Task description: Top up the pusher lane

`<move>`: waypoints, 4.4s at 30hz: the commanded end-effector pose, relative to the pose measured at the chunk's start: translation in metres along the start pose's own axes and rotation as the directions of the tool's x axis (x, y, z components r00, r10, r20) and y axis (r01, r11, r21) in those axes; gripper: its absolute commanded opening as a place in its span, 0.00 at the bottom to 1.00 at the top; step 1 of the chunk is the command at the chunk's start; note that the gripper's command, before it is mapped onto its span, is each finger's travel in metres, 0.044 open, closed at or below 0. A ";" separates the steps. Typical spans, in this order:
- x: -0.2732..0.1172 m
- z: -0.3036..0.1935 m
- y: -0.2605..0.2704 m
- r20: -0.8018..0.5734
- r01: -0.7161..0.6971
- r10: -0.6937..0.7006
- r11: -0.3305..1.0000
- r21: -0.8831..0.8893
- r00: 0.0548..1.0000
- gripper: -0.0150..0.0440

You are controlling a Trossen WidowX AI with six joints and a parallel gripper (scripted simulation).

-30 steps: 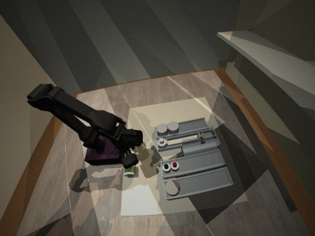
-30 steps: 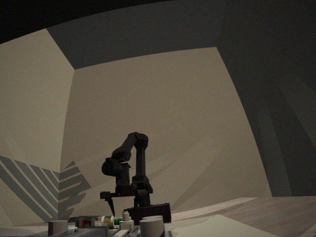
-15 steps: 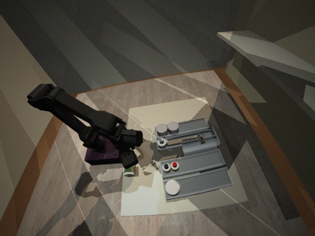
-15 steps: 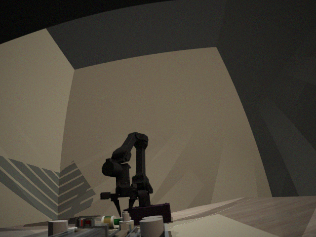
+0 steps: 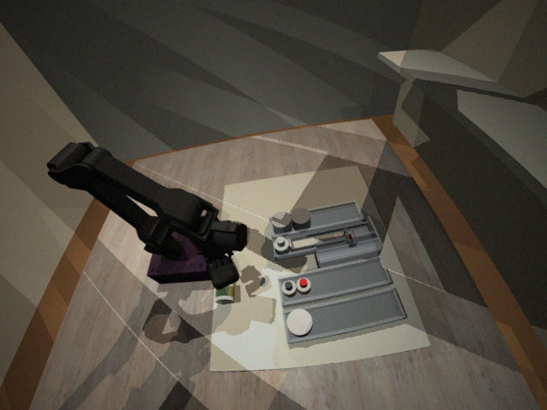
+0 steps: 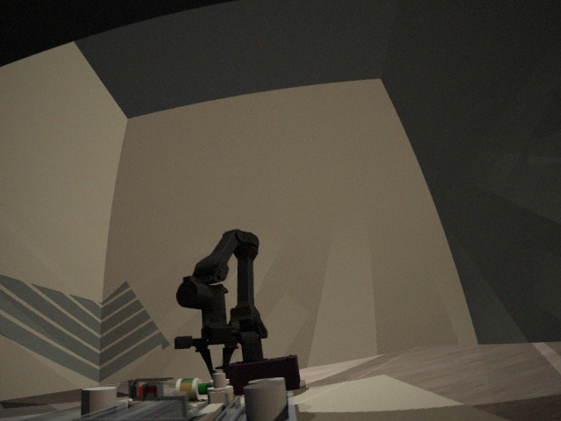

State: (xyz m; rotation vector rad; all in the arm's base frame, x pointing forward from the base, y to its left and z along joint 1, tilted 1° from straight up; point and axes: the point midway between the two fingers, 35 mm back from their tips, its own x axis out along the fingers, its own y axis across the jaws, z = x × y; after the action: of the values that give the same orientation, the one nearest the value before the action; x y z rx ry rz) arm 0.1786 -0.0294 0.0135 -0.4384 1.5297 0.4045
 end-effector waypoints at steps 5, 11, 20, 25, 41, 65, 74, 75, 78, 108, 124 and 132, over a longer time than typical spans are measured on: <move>-0.037 0.008 -0.005 0.020 0.004 -0.004 1.000 0.011 1.000 0.25; -0.069 0.008 -0.005 0.016 0.004 -0.004 1.000 0.007 1.000 0.25; -0.104 0.003 -0.002 0.012 0.004 -0.004 1.000 0.003 1.000 0.25; -0.103 0.009 -0.004 0.013 0.004 -0.004 1.000 0.022 1.000 0.25; -0.077 0.083 -0.009 0.020 0.000 -0.005 0.975 0.224 1.000 0.25; -0.032 0.123 -0.002 0.023 -0.005 -0.003 0.944 0.329 1.000 0.25; -0.032 0.124 -0.002 0.023 -0.005 -0.003 0.944 0.329 1.000 0.25; -0.032 0.124 -0.003 0.023 -0.005 -0.003 0.944 0.329 1.000 0.25; -0.032 0.125 -0.003 0.023 -0.005 -0.003 0.944 0.329 1.000 0.25; -0.032 0.135 -0.006 0.024 -0.005 -0.004 0.944 0.329 1.000 0.25; -0.033 0.140 -0.008 0.025 -0.005 -0.004 0.944 0.329 1.000 0.25; -0.033 0.143 -0.009 0.025 -0.005 -0.004 0.944 0.329 1.000 0.25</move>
State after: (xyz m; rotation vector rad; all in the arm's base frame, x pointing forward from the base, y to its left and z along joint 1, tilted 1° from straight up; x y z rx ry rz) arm 0.2958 0.0347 0.0421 -0.1764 1.5670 0.1504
